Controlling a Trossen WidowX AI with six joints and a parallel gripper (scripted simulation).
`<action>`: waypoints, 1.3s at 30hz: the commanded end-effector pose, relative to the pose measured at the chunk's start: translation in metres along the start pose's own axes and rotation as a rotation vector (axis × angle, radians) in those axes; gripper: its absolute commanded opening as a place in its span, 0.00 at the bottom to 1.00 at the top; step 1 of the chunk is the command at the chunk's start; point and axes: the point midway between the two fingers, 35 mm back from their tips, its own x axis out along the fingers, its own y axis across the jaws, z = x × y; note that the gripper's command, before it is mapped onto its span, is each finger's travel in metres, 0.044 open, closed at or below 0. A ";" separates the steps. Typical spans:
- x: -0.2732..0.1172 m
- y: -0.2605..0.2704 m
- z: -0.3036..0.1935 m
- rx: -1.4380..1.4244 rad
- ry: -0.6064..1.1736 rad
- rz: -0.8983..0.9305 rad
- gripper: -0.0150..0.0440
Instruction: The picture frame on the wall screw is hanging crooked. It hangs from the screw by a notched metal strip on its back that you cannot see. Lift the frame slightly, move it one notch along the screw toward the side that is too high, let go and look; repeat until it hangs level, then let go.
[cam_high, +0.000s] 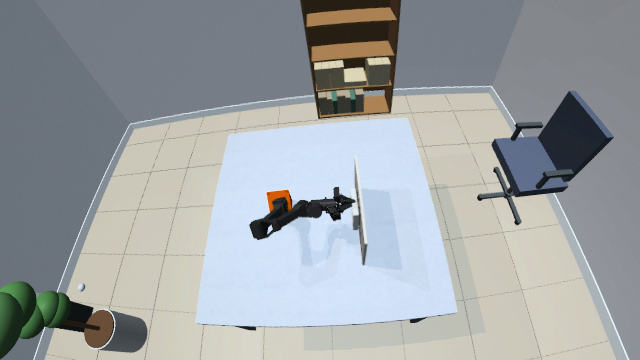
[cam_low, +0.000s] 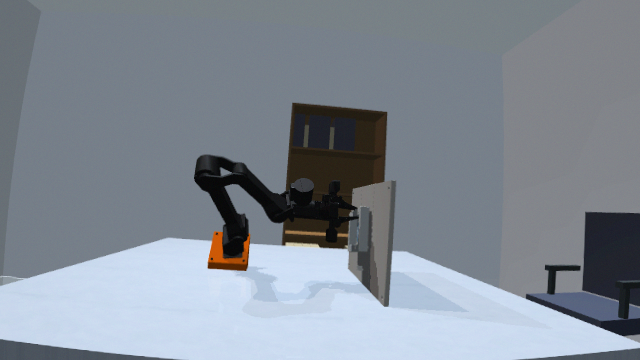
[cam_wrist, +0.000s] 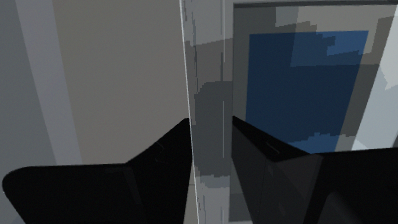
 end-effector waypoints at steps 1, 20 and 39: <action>0.001 0.004 0.004 0.004 -0.003 0.017 0.25; 0.001 0.002 0.006 0.004 -0.003 0.017 0.25; 0.001 -0.003 0.006 0.003 -0.003 0.017 0.25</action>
